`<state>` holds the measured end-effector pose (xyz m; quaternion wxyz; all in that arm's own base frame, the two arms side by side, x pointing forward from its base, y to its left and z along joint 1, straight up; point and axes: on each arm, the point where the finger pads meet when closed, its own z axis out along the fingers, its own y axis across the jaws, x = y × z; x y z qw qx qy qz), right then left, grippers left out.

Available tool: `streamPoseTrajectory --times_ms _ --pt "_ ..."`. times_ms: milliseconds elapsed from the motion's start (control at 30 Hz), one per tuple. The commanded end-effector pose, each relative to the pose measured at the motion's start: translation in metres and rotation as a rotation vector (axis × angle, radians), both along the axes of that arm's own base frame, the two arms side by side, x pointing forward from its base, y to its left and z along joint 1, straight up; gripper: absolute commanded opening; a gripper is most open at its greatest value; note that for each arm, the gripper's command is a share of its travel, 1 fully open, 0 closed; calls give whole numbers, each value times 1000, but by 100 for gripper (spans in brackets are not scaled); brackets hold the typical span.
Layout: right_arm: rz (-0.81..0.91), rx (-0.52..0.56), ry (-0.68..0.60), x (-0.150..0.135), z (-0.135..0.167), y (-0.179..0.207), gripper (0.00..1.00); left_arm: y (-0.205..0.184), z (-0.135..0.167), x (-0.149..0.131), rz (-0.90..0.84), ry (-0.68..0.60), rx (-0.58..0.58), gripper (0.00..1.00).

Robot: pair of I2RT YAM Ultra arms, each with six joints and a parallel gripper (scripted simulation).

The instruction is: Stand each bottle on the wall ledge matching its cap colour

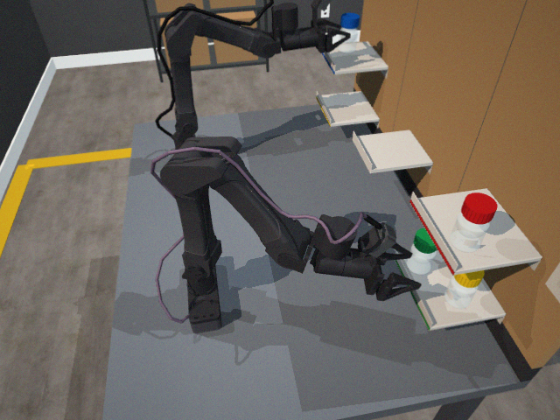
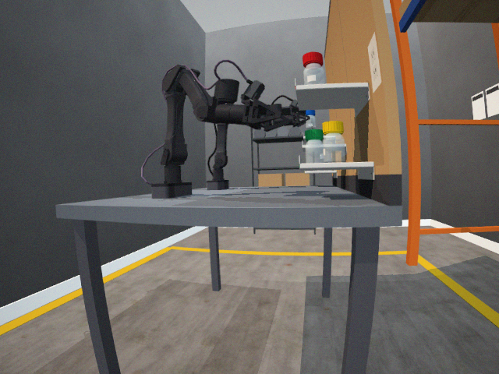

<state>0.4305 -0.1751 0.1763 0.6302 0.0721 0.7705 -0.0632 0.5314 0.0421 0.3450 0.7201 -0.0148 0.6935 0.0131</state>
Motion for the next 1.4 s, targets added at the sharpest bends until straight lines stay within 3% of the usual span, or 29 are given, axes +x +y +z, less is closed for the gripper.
streamPoseTrajectory --times_ms 0,67,267,533,1233,1367 --pt "-8 -52 -150 35 17 -8 81 -3 29 -1 -3 -78 11 49" --pt "-8 -52 -150 35 17 -8 81 -3 29 -1 -3 -78 11 49" --pt "10 -35 -148 62 -25 -4 81 -3 29 -1 -3 -78 11 49" --pt "23 -12 -111 74 -62 1 81 -3 29 -1 -3 -78 11 49" --pt "25 -20 -113 81 -48 0 81 -3 36 -2 -3 -108 21 49" --pt "24 -15 -105 88 -47 -2 81 -3 23 0 -6 -124 23 49"
